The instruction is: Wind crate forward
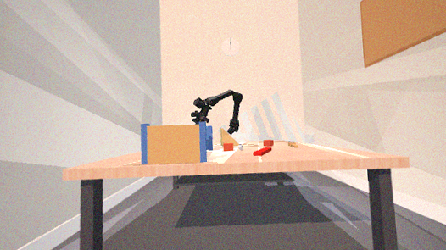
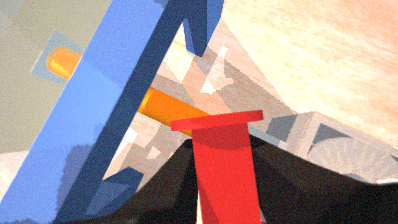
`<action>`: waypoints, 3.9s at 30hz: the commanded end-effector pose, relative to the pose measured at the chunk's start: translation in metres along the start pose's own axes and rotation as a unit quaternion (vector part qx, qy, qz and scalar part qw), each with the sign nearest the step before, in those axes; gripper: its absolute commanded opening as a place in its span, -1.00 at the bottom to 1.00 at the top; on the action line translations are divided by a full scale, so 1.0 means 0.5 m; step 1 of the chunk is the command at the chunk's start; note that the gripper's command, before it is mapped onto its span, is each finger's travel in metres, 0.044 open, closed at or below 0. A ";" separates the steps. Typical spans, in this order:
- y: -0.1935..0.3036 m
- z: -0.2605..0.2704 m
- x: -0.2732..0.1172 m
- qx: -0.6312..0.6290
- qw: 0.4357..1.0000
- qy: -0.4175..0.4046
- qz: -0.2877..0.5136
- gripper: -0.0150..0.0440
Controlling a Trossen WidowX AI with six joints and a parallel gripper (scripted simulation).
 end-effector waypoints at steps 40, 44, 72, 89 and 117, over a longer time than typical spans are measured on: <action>0.131 0.007 -0.056 0.005 1.000 -0.005 0.017 -0.49; 0.141 0.002 -0.061 0.005 1.000 -0.005 0.018 -0.49; 0.204 -0.046 -0.090 0.005 1.000 -0.004 0.018 -0.49; 0.232 -0.088 -0.102 0.005 1.000 -0.003 0.018 -0.49; 0.255 -0.170 -0.110 0.006 1.000 -0.001 0.018 -0.49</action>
Point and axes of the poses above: the point midway between the two fingers, 35 mm back from their tips, its own x axis out along the fingers, its own z axis across the jaws, y = z × x, the point moved 8 cm from there along -x, back along the fingers, and after that the axes turned 5 degrees about -x, right-handed, at the moved point
